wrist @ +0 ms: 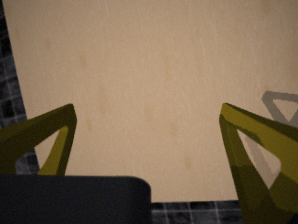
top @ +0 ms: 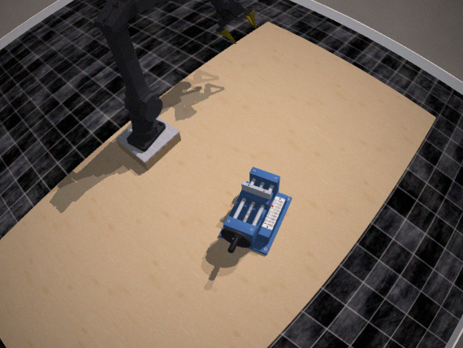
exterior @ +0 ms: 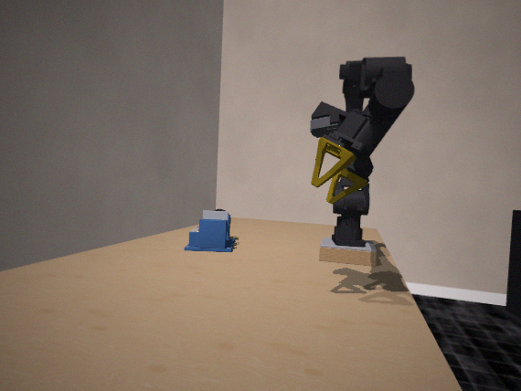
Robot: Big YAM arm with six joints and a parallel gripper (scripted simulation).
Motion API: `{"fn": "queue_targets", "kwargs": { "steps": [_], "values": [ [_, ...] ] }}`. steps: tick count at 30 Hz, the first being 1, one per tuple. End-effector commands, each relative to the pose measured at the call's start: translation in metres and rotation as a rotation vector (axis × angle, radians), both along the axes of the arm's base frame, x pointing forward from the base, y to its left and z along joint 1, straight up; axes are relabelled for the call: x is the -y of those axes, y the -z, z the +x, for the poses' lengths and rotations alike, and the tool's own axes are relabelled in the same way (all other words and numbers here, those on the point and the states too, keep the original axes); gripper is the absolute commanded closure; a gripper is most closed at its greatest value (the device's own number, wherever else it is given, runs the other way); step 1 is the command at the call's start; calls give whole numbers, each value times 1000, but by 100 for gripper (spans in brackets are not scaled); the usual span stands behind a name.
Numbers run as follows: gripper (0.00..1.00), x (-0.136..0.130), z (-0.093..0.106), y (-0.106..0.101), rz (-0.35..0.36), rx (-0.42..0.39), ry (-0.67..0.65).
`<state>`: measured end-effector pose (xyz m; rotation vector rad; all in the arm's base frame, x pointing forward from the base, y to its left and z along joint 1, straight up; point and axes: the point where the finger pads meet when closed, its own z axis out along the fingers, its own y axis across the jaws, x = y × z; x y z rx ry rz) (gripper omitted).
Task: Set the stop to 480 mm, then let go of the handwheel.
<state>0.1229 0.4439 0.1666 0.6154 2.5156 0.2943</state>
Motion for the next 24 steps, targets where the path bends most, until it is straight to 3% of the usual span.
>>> {"fn": "queue_targets", "kwargs": {
  "steps": [1, 9, 12, 22, 24],
  "values": [
    [0, -11, 1, -19, 45, 6, -2],
    [0, -12, 1, -22, 49, 7, -2],
    [0, -17, 2, -43, 80, 9, -2],
    [0, -12, 1, -96, 82, 9, -2],
    [0, -12, 1, -96, 82, 9, -2]
  ]
}}
